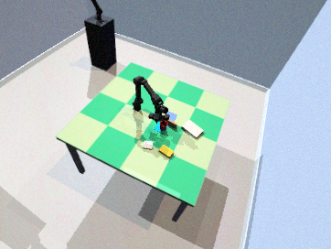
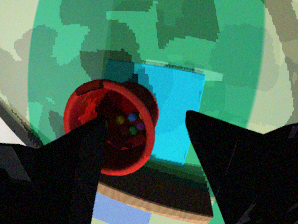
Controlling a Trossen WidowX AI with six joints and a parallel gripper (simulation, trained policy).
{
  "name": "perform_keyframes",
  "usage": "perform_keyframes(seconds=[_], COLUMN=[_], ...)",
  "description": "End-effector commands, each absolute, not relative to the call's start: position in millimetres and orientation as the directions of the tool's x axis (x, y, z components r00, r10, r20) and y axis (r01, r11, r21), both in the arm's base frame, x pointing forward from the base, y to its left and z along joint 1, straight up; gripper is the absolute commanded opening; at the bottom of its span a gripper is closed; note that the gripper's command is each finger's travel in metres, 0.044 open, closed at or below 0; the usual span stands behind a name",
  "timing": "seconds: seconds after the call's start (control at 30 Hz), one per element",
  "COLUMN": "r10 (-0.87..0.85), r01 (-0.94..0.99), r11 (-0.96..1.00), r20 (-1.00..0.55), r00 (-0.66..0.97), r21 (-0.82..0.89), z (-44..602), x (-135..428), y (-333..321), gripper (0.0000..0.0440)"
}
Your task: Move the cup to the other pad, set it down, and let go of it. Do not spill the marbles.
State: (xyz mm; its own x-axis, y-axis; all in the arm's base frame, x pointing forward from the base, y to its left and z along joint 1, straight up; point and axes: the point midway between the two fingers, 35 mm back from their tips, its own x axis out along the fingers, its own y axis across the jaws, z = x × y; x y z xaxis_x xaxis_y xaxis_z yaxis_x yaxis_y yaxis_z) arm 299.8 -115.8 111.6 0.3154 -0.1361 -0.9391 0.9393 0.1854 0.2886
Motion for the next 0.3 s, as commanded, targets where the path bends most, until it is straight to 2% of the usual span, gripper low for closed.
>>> perform_keyframes(seconds=[0.0,0.17,0.27], r10=[-0.141,-0.16,-0.167], r01=[0.928,0.914,0.909], r11=[0.189,0.19,0.186], r20=[-0.927,-0.908,-0.9], r00=[0.348,0.388,0.403], r21=[0.32,0.357,0.372], z=[126.4,147.4,157.4], x=[297.1,295.9,294.7], y=[-117.3,-122.1,-125.4], gripper=[0.0283,0.0338,0.04])
